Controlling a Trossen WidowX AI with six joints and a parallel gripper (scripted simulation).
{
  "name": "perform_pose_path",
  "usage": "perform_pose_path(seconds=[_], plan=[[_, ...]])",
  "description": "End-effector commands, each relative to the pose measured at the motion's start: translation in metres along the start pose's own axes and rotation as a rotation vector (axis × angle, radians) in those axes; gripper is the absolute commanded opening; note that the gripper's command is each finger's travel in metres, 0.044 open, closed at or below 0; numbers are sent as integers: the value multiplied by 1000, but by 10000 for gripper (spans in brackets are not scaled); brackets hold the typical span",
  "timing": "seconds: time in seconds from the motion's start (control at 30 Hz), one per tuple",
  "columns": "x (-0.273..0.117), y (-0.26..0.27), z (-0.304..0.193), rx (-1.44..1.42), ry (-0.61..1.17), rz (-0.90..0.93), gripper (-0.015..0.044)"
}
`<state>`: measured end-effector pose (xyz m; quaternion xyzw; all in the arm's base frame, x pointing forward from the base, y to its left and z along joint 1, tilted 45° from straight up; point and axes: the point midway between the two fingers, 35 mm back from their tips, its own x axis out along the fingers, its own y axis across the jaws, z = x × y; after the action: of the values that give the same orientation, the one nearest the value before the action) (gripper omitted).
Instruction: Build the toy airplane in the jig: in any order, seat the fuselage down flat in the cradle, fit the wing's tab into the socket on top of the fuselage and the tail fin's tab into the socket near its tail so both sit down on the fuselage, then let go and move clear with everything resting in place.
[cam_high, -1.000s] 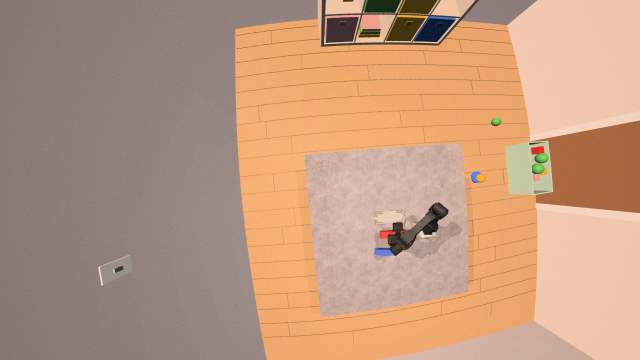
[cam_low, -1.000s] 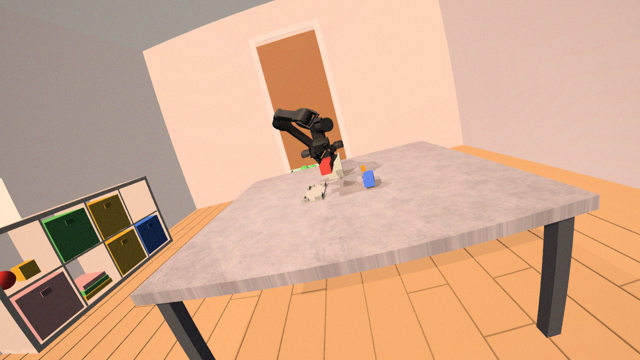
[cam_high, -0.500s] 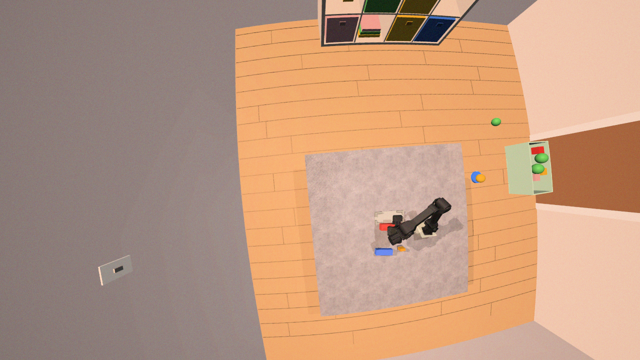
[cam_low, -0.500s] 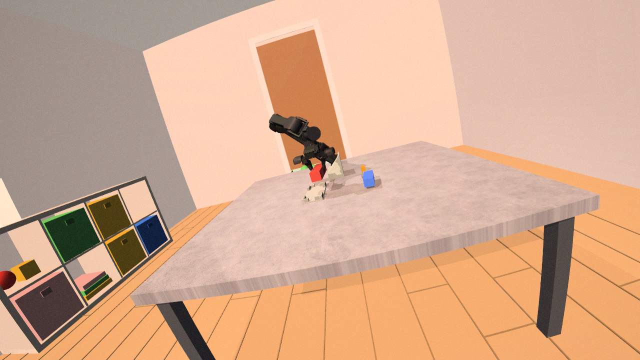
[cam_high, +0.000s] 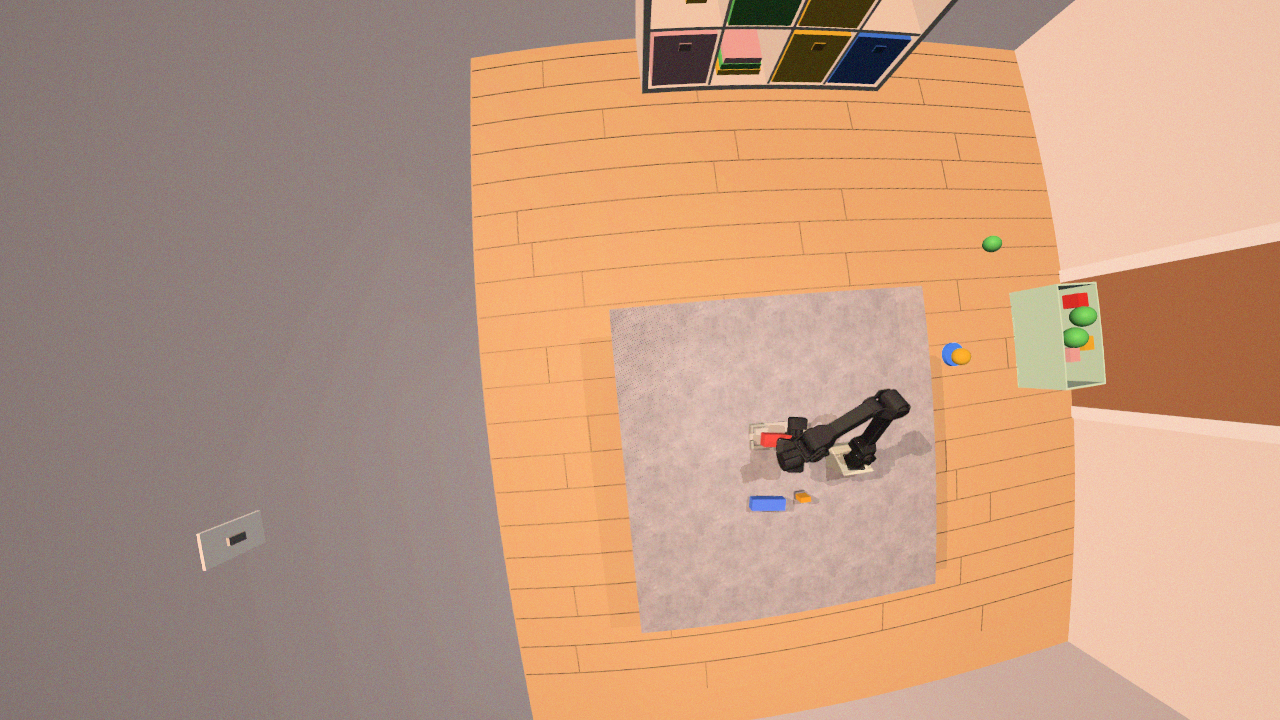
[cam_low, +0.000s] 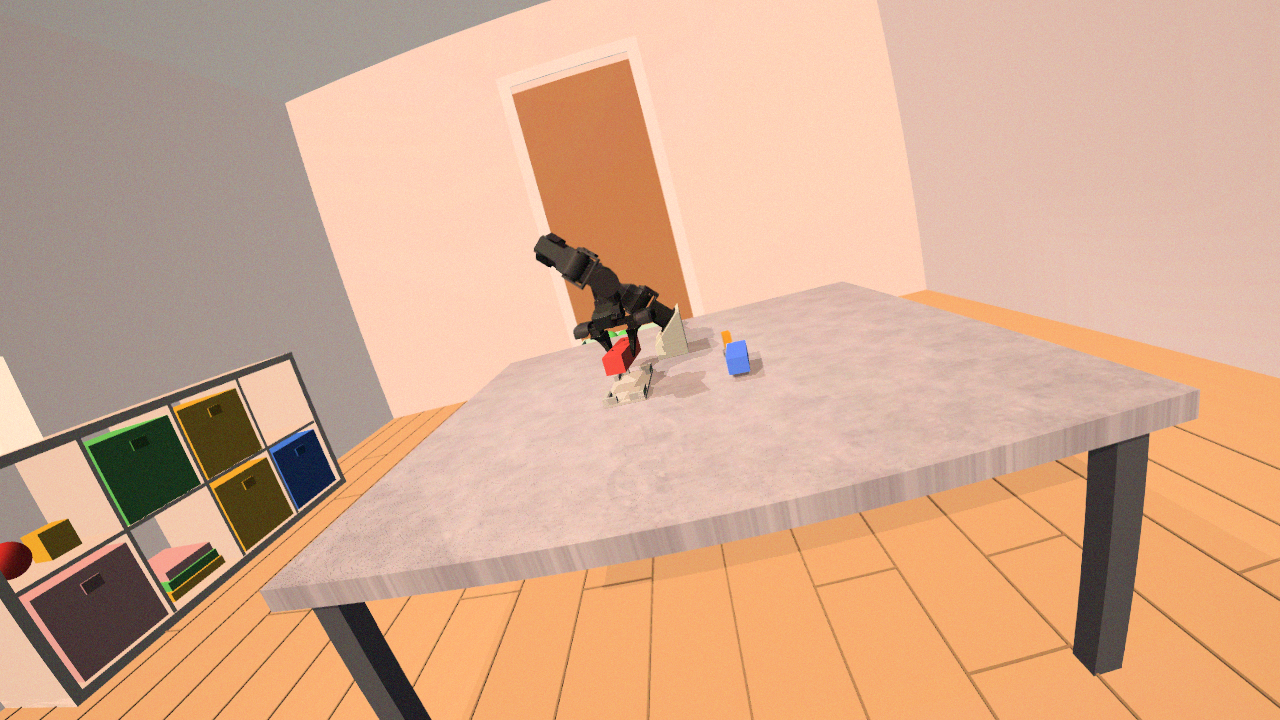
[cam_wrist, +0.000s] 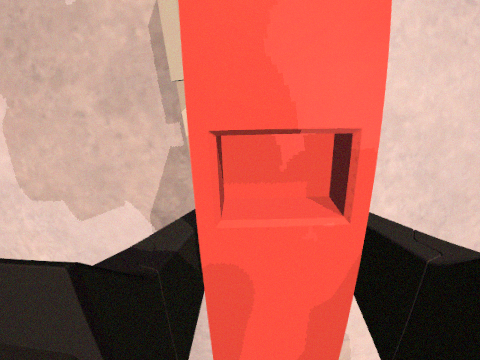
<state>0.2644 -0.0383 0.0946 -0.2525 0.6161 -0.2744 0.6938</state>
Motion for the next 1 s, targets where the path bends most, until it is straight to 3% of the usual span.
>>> perform_pose_path(seconds=[0.0, 0.03, 0.3, 0.97], plan=[[3, -6, -3, 0, -2, -8, 0], [3, -6, -3, 1, -2, -8, 0], [3, -6, -3, 1, -2, -8, 195], [15, -6, -2, 1, -2, -7, 195]])
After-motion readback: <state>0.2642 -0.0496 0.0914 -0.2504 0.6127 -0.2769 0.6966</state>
